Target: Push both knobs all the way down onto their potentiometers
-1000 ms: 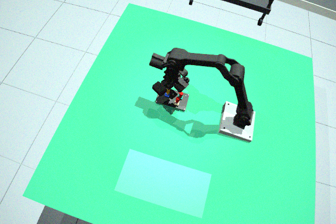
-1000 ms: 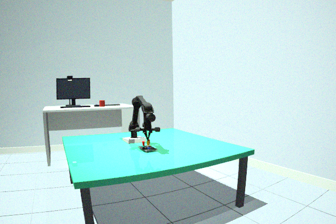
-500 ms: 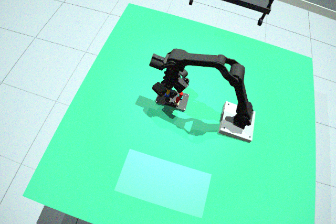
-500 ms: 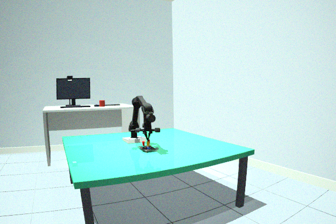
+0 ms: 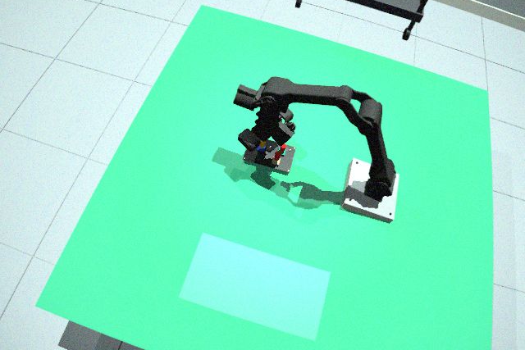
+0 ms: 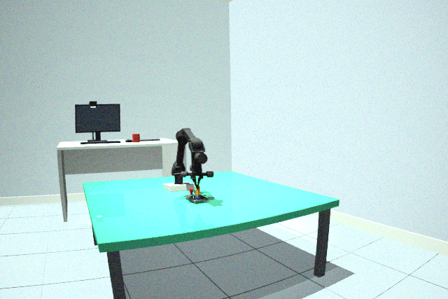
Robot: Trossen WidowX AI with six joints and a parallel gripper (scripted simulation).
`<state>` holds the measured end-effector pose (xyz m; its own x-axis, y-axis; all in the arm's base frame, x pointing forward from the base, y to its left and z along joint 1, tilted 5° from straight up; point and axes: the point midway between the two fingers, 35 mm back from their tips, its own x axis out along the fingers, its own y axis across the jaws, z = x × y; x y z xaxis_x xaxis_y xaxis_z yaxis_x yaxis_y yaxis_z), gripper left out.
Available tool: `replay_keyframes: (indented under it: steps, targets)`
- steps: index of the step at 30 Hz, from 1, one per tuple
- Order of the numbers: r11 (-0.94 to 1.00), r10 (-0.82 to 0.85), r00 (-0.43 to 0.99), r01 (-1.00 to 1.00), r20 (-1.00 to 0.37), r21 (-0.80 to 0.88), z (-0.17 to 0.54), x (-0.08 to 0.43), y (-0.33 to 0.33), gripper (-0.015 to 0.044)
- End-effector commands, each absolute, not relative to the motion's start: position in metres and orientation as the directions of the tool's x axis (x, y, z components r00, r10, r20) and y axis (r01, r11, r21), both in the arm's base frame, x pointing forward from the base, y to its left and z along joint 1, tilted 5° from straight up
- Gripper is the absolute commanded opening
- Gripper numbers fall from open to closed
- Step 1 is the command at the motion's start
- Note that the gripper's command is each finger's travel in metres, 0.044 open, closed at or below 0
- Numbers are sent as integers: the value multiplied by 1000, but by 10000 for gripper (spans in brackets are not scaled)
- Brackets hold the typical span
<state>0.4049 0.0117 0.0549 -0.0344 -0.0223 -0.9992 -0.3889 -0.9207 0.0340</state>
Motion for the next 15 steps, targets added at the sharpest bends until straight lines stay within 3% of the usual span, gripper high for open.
replay_keyframes:
  steps: [1, 15]
  targets:
    - [-922, -19, -42, -385, -999, 34, 47, 406, 12, 0]
    - [-922, -19, -42, -385, -999, 34, 45, 406, 12, 0]
